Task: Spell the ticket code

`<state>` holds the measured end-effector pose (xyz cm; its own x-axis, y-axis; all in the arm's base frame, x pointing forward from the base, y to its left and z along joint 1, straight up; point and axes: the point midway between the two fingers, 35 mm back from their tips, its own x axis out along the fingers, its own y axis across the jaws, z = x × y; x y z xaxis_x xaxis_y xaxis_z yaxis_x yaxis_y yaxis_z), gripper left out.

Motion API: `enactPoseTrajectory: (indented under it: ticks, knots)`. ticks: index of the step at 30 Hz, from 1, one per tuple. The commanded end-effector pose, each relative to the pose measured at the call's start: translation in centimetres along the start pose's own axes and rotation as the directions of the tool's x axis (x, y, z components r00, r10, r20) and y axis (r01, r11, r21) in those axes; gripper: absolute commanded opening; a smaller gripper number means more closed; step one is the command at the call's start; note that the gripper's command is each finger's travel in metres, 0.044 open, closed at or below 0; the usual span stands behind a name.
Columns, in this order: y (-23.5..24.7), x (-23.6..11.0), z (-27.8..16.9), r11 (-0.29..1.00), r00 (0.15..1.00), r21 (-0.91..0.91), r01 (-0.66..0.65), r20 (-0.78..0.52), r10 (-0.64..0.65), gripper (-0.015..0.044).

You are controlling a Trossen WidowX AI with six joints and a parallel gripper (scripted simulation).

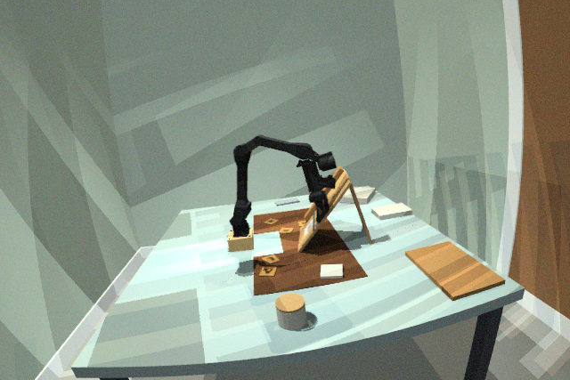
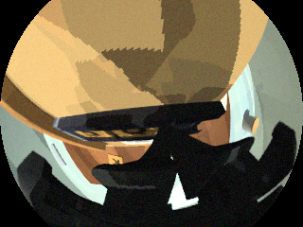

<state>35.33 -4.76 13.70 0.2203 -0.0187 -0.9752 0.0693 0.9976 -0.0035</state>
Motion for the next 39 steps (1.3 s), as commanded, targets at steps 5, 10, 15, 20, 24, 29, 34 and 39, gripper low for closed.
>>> enactPoseTrajectory:
  ticks: [5,10,15,20,24,29,34,39]
  knots:
    - [0.4,-0.1,-0.1,1.0,1.0,0.002,-0.002,-0.001,0.002,0.0]
    - [0.5,-0.1,-0.1,1.0,1.0,0.002,-0.002,-0.001,0.002,0.0]
    - [0.7,0.0,-0.1,1.0,1.0,0.002,-0.003,-0.001,0.003,0.0]
    - [0.9,0.0,-0.1,1.0,1.0,0.002,-0.003,-0.001,0.003,0.0]
    - [1.0,0.0,-0.1,1.0,1.0,0.002,-0.003,-0.001,0.003,0.0]
    - [1.2,0.0,-0.1,1.0,1.0,0.002,-0.003,-0.001,0.003,0.0]
    - [1.3,0.0,-0.1,1.0,1.0,0.002,-0.003,-0.001,0.003,0.0]
    - [1.5,0.0,-0.1,1.0,1.0,0.002,-0.003,-0.001,0.003,0.0]
